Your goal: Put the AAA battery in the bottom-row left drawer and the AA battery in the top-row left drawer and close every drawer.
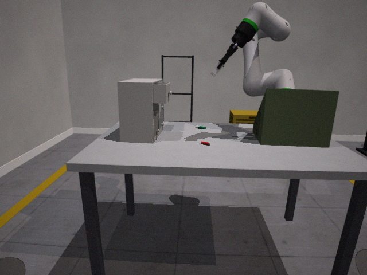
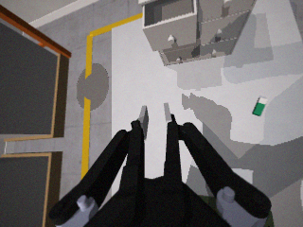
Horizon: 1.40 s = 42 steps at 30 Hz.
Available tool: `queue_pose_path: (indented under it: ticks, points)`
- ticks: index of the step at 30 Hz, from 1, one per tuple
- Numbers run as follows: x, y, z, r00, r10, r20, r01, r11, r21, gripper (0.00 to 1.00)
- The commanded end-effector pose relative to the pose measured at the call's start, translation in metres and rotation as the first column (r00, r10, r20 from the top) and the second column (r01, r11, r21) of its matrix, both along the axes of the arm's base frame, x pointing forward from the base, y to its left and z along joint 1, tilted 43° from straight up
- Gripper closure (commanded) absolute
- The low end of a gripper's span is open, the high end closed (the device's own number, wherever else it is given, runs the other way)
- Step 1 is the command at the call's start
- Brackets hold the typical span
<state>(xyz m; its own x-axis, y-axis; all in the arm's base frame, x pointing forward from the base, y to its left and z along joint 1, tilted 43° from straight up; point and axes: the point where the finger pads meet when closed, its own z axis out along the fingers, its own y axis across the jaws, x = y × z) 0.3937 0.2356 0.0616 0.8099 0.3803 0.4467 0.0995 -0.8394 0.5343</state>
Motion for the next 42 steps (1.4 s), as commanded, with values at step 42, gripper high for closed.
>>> queue_pose_path:
  ticks: [42]
  points:
    - [0.021, -0.021, -0.021, 0.811, -0.276, -0.515, 0.098, 0.933, -0.346, 0.80]
